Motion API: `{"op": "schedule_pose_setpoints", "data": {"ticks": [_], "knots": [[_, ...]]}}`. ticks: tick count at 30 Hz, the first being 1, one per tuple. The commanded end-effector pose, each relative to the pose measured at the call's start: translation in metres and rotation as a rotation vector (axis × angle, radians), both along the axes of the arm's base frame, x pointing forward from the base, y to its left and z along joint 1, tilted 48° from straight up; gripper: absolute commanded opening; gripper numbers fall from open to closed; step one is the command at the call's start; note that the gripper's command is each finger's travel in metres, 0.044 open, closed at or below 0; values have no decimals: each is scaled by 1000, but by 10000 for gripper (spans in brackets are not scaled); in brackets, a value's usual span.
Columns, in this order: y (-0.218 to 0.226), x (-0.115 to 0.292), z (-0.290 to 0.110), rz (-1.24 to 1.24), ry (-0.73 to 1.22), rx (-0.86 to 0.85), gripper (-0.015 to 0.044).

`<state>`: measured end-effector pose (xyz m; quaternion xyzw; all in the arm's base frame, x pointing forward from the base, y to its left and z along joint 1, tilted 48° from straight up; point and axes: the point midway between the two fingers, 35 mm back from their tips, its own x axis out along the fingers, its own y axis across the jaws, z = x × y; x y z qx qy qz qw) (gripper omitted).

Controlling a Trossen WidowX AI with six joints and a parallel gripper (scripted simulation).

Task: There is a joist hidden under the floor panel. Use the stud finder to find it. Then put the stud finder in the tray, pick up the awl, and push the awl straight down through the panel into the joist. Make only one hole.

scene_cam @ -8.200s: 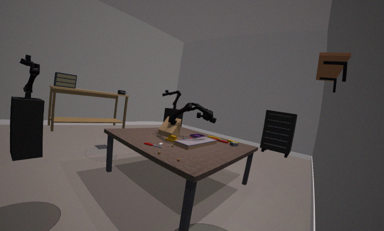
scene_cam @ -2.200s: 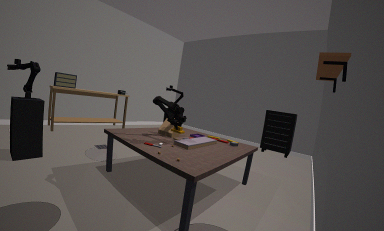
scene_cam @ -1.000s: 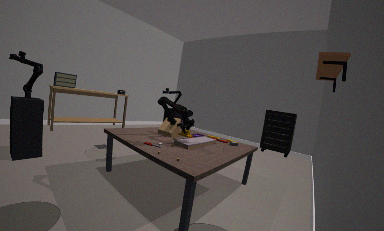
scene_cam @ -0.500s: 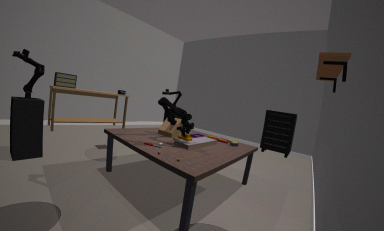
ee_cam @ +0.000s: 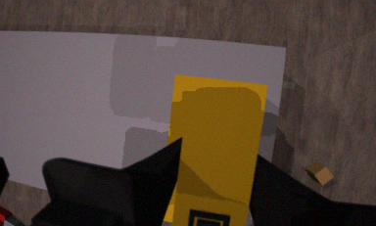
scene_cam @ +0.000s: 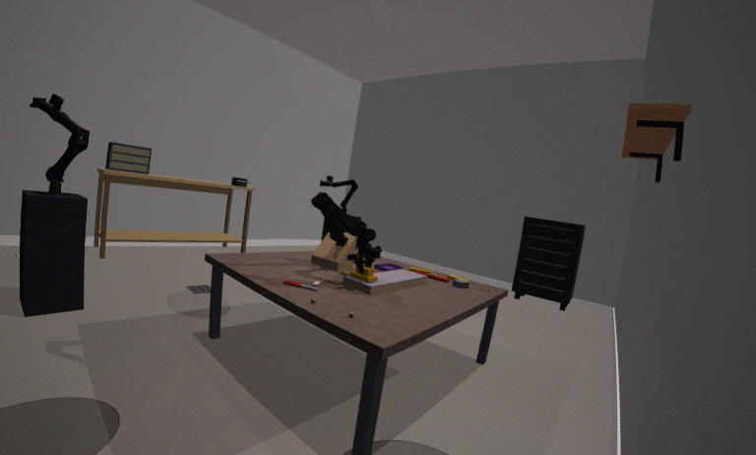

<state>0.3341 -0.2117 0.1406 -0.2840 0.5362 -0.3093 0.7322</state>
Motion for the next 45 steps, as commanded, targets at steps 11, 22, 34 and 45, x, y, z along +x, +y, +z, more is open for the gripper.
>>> {"op": "schedule_pose_setpoints", "data": {"ticks": [11,22,34,45], "knots": [[2,2,-11,8,-1,1,0],[12,4,-23,8,0,2,0],[23,6,-36,8,0,3,0],[33,9,-48,8,0,3,0]]}}
